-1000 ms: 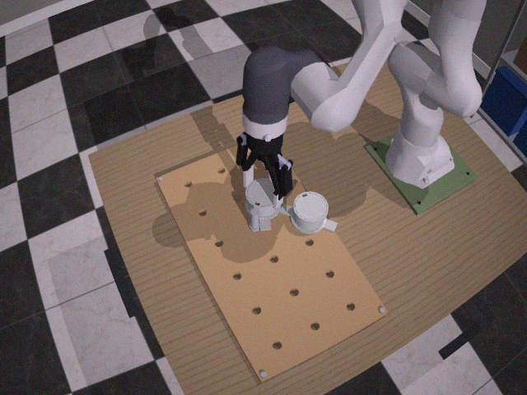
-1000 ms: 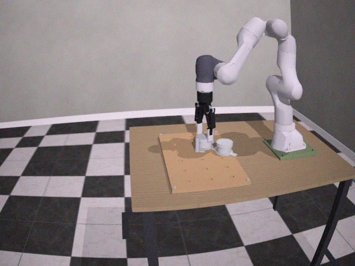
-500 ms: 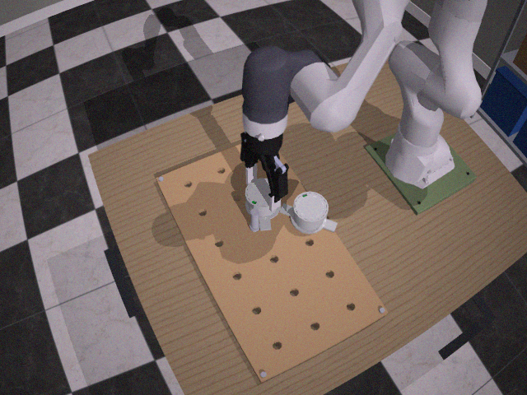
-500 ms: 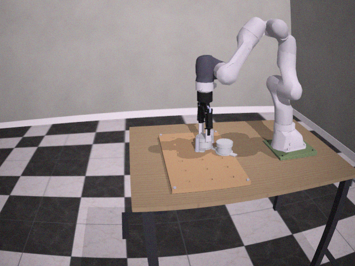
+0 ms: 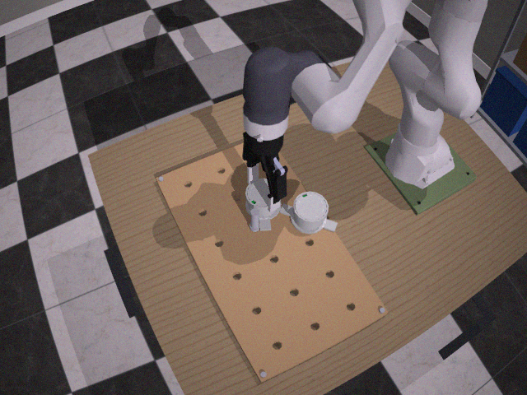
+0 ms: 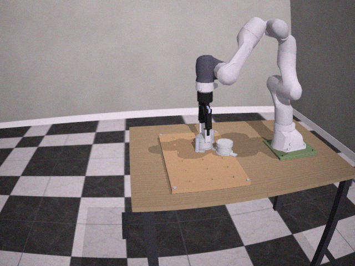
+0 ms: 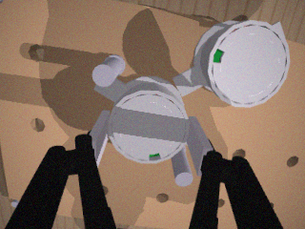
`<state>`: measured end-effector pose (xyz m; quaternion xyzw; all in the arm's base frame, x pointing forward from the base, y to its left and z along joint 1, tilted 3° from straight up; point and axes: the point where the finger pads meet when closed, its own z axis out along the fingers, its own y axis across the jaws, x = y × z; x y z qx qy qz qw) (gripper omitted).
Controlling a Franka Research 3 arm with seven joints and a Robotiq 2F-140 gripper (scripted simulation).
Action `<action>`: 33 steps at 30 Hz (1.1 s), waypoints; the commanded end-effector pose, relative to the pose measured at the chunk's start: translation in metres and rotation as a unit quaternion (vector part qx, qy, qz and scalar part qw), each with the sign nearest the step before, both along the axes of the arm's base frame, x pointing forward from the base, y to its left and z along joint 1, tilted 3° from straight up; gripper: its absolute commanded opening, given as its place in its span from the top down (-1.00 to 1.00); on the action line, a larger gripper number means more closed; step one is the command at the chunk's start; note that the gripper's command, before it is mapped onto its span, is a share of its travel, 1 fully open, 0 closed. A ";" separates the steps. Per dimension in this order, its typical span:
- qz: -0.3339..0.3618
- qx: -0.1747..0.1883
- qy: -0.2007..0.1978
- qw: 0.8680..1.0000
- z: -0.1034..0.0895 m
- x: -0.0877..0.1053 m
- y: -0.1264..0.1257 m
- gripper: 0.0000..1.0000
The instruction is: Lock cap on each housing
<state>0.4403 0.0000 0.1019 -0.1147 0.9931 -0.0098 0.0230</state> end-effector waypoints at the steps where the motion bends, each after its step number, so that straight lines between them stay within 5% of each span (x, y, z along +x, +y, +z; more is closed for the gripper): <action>1: -0.022 -0.001 -0.004 1.000 -0.001 0.002 -0.002 0.80; 20: -0.022 -0.001 -0.004 1.000 -0.001 0.002 -0.002 0.80; 21: -0.022 -0.001 -0.004 1.000 -0.001 0.002 -0.002 -0.55; 33: -0.022 -0.001 -0.004 1.000 -0.001 0.002 -0.002 -0.55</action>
